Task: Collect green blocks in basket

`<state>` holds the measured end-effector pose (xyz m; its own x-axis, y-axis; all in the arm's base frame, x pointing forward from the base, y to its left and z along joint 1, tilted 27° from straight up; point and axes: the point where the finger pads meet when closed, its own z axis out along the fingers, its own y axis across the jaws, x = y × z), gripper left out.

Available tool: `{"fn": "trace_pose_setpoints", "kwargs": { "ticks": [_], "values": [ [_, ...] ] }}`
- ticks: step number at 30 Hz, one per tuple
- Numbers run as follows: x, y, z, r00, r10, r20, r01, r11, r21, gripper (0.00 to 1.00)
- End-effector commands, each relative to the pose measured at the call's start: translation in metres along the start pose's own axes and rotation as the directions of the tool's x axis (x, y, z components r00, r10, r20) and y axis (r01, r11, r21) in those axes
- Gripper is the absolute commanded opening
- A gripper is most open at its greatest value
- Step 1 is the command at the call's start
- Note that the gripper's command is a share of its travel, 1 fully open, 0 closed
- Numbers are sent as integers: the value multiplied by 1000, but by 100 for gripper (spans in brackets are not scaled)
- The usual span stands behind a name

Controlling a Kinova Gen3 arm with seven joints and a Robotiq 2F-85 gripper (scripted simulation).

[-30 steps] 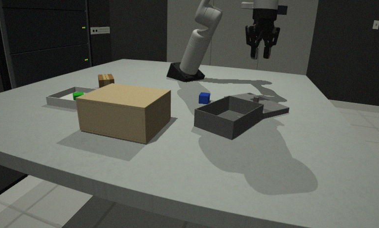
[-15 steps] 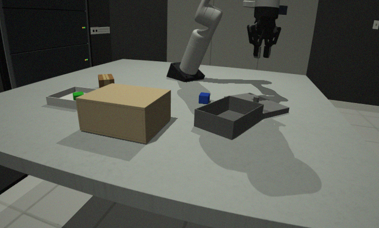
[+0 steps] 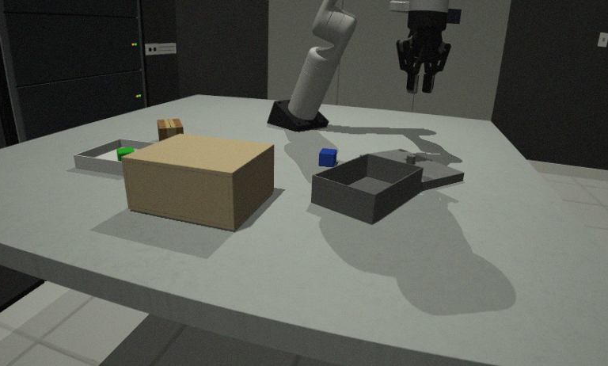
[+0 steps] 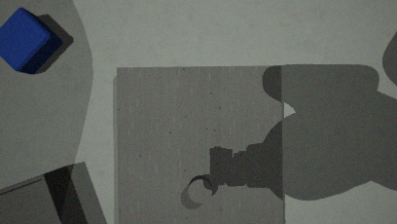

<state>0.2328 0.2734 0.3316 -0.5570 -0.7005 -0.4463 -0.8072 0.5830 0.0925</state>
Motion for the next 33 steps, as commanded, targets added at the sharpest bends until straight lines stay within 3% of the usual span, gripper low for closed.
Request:
{"fn": "trace_pose_setpoints", "kwargs": {
  "ticks": [1,24,33],
  "values": [
    [1,-1,-2,1000,0,-3,0,1000,6,48],
    [0,-2,5,1000,0,-6,0,1000,11,48],
    [1,-2,24,1000,0,-7,0,1000,10,48]
  ]
}}
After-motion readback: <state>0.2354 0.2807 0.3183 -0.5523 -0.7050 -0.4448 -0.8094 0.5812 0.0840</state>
